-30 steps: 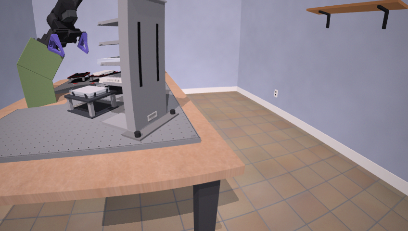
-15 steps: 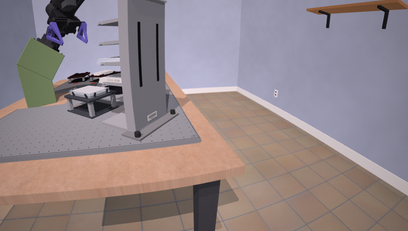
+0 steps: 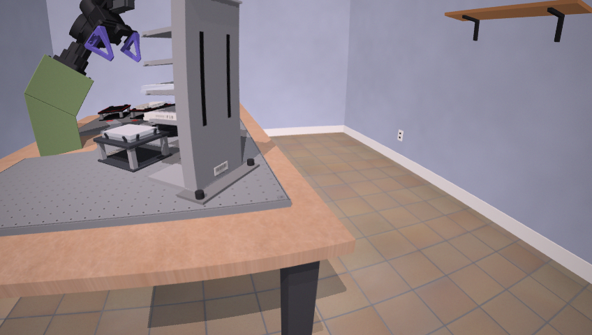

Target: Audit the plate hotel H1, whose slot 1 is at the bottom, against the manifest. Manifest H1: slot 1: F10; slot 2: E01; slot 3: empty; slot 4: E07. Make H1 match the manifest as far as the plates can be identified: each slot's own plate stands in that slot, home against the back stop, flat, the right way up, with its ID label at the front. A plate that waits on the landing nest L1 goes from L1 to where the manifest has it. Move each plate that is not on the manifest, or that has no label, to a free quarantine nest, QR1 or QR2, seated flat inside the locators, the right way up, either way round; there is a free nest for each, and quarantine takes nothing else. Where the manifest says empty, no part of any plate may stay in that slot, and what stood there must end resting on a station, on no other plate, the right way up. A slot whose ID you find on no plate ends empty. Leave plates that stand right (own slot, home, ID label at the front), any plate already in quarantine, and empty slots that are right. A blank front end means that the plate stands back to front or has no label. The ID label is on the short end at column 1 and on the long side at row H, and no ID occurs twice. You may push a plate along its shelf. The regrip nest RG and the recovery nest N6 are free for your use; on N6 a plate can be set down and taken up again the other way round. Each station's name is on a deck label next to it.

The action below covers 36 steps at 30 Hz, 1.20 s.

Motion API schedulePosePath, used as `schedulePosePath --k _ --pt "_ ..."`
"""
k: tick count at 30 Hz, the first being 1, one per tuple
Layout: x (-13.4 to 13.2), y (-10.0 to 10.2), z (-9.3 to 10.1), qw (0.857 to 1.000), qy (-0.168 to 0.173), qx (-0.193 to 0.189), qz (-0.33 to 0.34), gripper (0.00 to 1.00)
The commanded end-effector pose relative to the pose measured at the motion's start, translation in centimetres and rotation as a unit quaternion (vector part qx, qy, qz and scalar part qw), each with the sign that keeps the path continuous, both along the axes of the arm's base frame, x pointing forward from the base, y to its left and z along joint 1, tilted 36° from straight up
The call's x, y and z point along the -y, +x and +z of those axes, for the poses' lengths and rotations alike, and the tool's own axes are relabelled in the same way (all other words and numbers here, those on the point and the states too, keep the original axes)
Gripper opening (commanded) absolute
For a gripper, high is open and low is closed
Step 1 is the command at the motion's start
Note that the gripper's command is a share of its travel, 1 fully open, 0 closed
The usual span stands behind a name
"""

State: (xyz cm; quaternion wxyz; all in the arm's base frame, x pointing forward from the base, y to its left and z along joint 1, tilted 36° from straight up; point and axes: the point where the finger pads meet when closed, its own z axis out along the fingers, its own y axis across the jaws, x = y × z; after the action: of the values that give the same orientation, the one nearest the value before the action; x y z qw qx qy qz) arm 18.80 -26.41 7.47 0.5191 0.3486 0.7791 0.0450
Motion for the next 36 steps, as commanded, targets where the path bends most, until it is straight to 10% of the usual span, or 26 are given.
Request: schedulePosePath --k 1,17,36 --pt "1.6 0.9 2.4 0.998 -0.055 -0.007 0.029 1.00" --pt "0.0 4.6 5.4 0.977 -0.132 -0.060 0.159 1.00" --pt "-1.9 9.0 8.2 0.918 -0.208 -0.121 0.315 1.00"
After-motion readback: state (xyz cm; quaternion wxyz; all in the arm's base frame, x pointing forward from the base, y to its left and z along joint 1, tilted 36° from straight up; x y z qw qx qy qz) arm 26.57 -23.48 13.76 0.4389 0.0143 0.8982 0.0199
